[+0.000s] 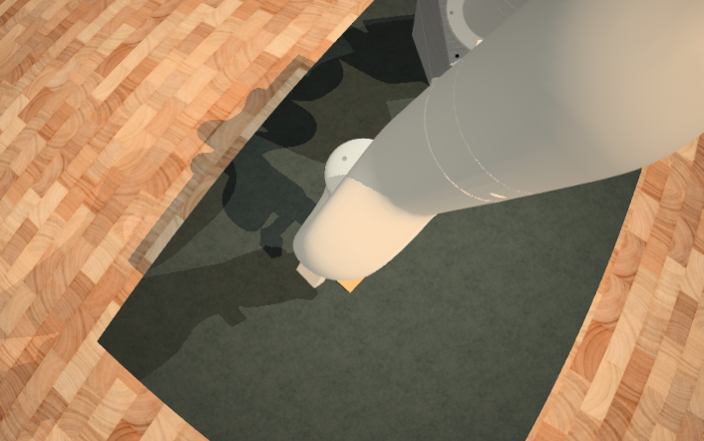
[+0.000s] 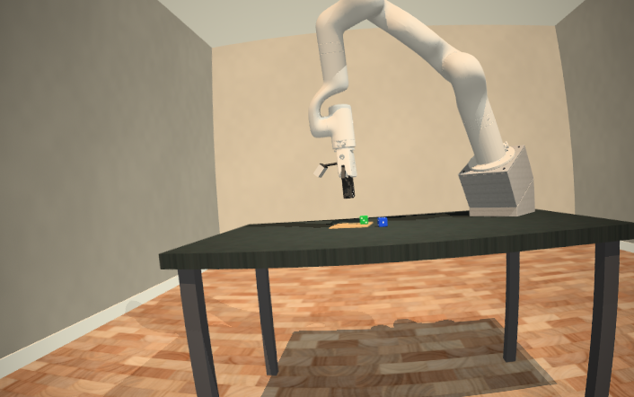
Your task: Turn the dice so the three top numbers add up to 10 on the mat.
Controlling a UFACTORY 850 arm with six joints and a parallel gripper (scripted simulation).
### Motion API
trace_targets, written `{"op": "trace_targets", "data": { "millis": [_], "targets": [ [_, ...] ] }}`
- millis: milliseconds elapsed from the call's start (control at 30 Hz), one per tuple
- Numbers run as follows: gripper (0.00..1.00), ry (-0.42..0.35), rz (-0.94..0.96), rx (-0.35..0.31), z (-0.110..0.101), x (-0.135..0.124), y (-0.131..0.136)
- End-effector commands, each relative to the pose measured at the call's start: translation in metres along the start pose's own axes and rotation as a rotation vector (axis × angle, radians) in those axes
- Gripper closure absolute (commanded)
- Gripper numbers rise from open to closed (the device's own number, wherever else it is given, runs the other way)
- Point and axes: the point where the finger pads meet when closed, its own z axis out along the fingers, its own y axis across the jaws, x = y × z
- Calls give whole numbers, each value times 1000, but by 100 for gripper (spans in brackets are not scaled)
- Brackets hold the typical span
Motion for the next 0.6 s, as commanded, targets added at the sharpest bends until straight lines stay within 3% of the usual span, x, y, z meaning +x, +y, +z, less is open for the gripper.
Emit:
{"op": "trace_targets", "data": {
  "millis": [0, 567],
  "targets": [
    [73, 32, -145, 17, -1, 5, 26],
    [73, 32, -190, 17, -2, 6, 35]
  ]
}}
